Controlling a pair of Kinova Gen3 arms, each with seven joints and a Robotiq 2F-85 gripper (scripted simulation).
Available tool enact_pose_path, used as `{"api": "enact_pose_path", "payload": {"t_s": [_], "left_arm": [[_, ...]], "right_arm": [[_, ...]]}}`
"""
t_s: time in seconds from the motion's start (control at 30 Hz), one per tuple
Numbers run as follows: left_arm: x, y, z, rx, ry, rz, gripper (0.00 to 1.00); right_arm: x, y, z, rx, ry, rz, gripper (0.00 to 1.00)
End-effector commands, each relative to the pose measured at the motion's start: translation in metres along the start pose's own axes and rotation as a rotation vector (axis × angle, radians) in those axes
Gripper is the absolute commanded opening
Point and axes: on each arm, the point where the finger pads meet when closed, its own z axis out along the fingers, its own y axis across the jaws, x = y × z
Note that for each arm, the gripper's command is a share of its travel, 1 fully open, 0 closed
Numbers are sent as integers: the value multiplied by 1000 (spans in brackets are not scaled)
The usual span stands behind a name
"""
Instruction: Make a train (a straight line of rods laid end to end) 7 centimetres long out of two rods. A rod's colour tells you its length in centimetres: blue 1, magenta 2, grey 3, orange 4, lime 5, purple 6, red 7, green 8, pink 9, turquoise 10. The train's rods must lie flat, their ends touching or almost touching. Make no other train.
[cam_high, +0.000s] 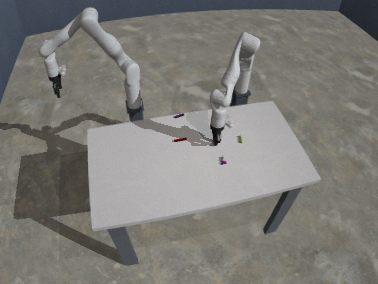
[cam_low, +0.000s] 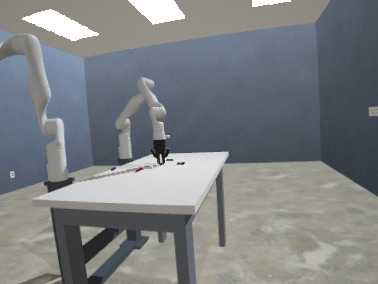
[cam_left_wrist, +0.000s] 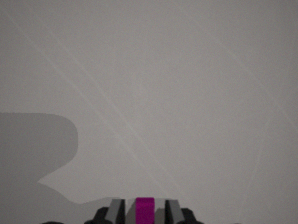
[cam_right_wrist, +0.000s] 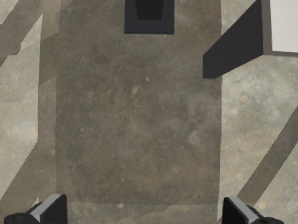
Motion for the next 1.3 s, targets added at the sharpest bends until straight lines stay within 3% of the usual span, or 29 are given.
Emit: {"api": "enact_pose_path", "payload": {"t_s": [0.0,0.03,1.27], "left_arm": [[0,1,-1,-2,-1,0,317],[0,1,-1,-2,-1,0,175],[0,1,-5,-2,-1,0,175]], "right_arm": [[0,0,-1,0,-2,0,1000],[0,0,-1,0,-2,0,1000],[0,0,-1,0,-2,0,1000]]}}
